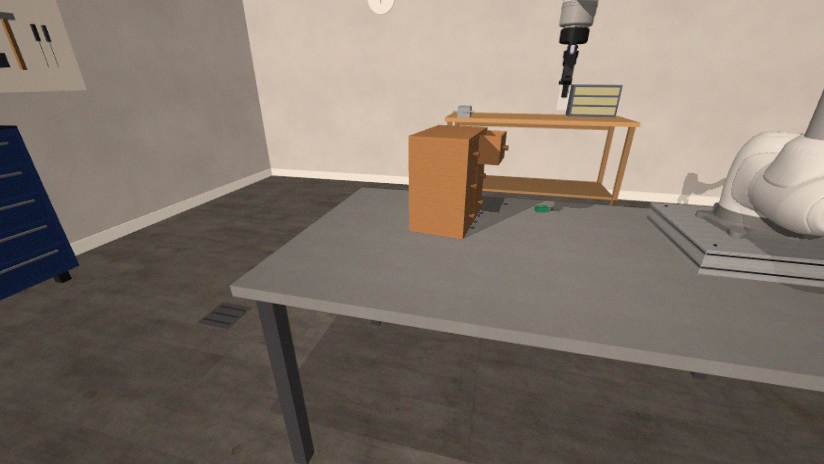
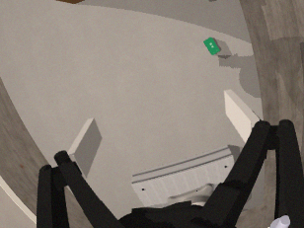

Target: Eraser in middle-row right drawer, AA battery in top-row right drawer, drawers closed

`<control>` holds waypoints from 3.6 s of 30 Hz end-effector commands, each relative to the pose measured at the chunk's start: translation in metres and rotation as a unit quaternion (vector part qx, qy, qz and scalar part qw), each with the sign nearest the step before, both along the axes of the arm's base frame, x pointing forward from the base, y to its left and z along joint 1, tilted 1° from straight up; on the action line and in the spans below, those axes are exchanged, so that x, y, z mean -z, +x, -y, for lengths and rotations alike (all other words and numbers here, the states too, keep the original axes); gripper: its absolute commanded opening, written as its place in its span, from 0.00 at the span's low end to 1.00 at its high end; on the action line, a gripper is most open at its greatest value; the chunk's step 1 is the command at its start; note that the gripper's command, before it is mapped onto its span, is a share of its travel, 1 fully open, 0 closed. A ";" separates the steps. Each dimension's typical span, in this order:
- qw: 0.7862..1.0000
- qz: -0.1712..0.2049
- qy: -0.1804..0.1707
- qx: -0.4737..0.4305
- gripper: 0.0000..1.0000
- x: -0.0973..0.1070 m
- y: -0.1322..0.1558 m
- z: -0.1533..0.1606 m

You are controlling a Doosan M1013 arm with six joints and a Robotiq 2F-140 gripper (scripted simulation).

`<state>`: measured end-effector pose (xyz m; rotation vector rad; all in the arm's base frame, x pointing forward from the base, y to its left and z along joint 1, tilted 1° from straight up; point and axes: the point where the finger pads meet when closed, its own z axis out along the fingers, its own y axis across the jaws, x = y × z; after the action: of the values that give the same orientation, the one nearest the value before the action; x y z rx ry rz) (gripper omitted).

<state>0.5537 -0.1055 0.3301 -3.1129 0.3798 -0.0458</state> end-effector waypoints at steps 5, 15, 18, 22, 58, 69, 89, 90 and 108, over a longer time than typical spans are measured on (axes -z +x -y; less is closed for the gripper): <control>1.000 -0.010 0.003 0.000 1.00 -0.001 0.000 0.000; 1.000 -0.011 0.003 0.000 1.00 -0.001 0.000 0.000; 1.000 -0.011 0.003 0.000 1.00 -0.001 0.000 0.000; 1.000 -0.011 0.003 0.000 1.00 -0.001 0.000 0.000; 0.999 0.031 -0.008 0.000 1.00 0.019 -0.090 0.004; 0.995 0.100 -0.025 0.001 1.00 0.031 -0.078 0.007; 0.946 0.315 -0.078 0.003 1.00 0.068 -0.041 0.016; 0.941 0.328 -0.081 0.003 1.00 0.070 -0.038 0.016; 0.902 0.420 -0.101 0.002 1.00 0.086 -0.021 0.018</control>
<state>0.5303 -0.1238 0.2460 -2.9227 0.3833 -1.3967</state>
